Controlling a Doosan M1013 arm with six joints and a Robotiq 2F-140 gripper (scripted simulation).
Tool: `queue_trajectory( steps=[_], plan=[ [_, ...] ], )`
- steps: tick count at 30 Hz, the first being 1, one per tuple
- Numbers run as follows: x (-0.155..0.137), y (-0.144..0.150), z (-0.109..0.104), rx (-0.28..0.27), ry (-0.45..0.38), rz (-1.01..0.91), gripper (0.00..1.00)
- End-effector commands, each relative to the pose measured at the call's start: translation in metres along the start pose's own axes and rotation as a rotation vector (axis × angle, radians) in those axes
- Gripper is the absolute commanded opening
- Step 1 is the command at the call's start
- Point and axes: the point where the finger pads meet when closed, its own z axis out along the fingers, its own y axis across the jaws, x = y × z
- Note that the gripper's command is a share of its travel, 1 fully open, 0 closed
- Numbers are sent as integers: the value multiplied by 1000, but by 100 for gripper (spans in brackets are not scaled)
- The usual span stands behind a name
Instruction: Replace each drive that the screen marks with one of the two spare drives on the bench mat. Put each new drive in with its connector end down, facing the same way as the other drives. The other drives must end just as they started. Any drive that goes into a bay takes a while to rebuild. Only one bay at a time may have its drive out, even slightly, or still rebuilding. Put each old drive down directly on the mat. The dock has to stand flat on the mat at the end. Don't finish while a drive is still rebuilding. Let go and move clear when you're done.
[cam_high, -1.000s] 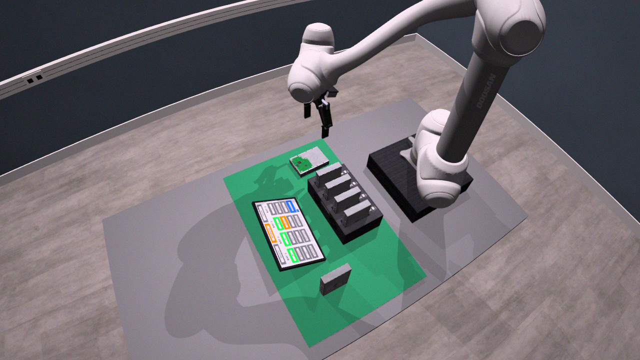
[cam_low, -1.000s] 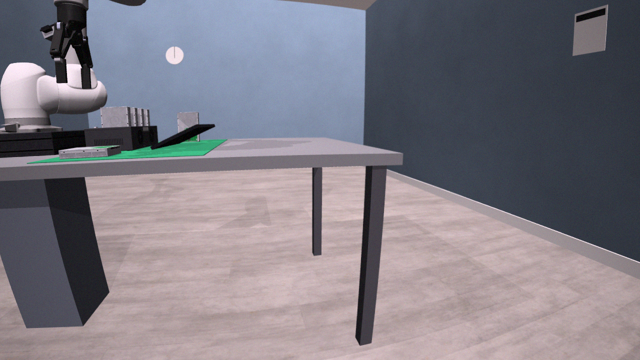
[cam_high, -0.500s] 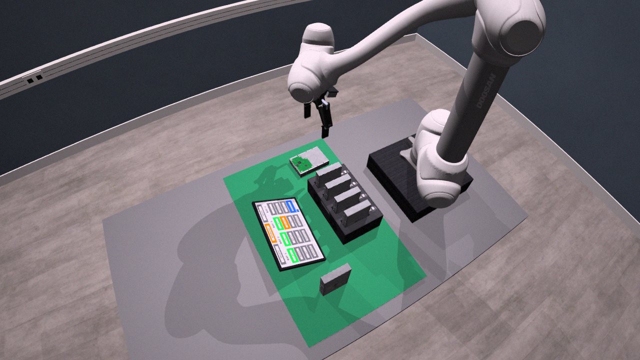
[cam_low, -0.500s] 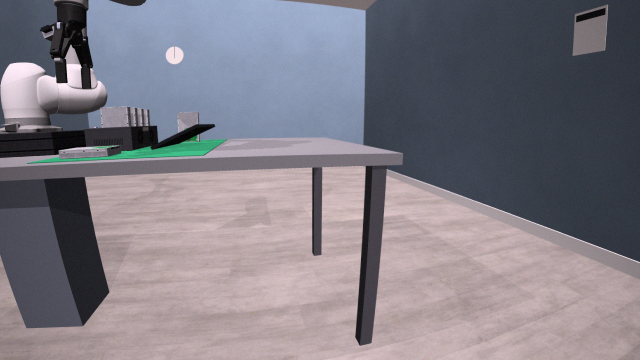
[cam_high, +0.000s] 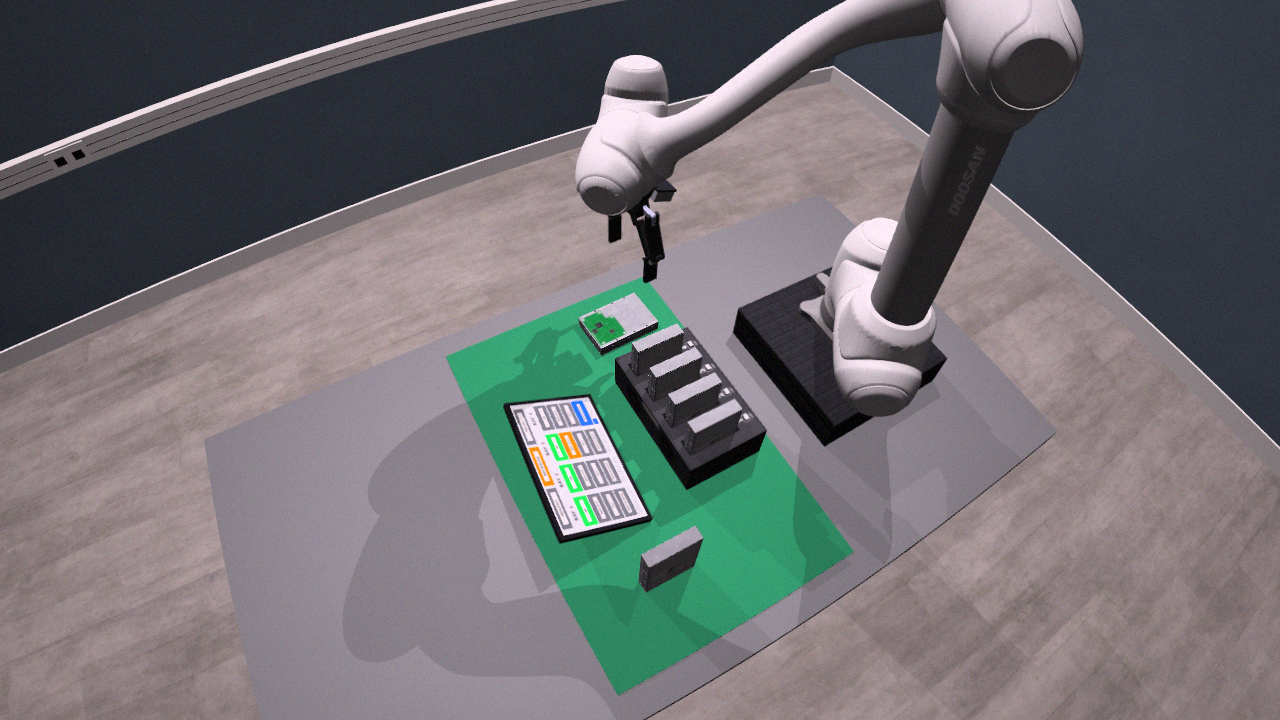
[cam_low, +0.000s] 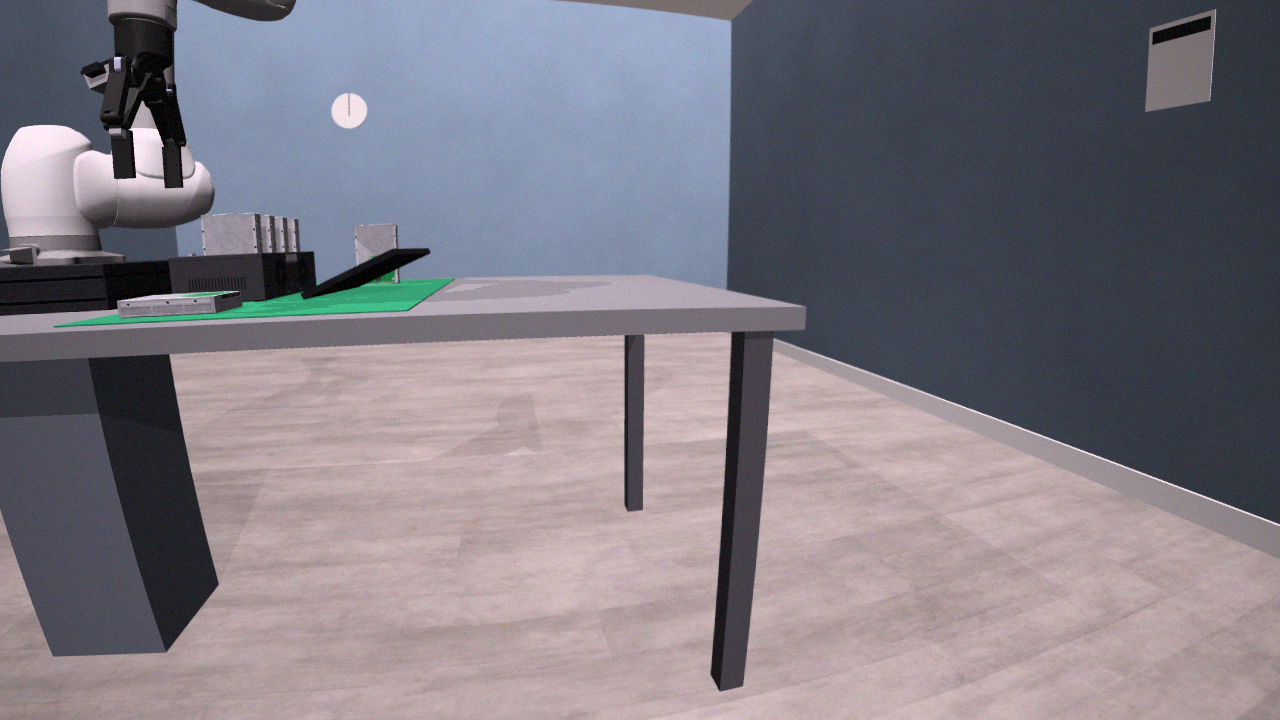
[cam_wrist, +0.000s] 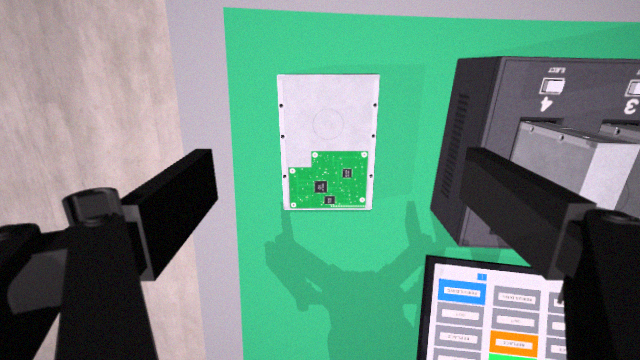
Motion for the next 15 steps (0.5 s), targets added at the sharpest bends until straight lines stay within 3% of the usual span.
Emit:
queue_trajectory(
  steps=[1, 15],
  plan=[
    [-1, 0, 10, 1, -1, 0, 89],
    [-1, -1, 70, 1, -1, 0, 89]
  ],
)
